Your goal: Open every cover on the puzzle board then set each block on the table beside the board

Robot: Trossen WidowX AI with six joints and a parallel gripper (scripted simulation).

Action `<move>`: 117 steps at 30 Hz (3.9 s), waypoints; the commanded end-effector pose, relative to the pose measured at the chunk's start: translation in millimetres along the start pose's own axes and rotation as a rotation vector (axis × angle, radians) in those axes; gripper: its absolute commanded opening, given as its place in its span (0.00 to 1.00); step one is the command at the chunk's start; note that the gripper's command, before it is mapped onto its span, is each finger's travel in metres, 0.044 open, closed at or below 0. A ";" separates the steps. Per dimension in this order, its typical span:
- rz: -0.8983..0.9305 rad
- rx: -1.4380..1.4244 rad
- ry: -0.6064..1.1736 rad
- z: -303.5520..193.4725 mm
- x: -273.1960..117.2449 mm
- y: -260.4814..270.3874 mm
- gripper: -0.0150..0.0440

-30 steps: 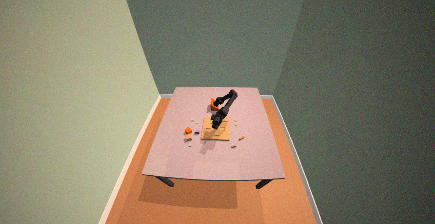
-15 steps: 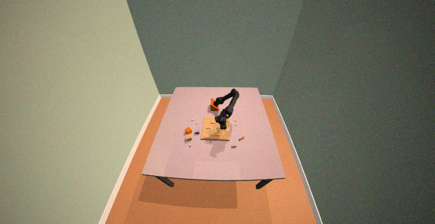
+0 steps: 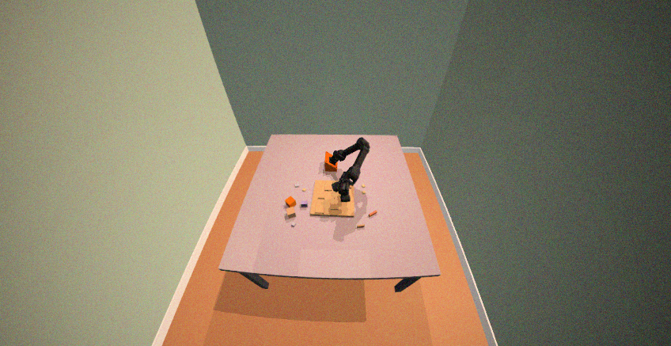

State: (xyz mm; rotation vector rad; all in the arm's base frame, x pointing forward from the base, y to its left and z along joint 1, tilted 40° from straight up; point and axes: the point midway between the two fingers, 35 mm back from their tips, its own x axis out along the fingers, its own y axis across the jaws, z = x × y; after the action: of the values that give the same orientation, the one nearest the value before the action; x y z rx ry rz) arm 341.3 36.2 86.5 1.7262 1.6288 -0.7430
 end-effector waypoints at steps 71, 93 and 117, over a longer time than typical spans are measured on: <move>-0.001 -0.628 0.007 7.6 18.1 1.4 0.50; 0.001 -1.218 0.006 7.5 -10.7 1.2 0.50; 0.002 -1.554 0.006 6.8 -21.0 0.0 0.50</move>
State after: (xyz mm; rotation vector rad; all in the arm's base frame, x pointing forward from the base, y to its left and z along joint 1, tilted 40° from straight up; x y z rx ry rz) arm 340.1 15.6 101.5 0.5589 1.4343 0.5225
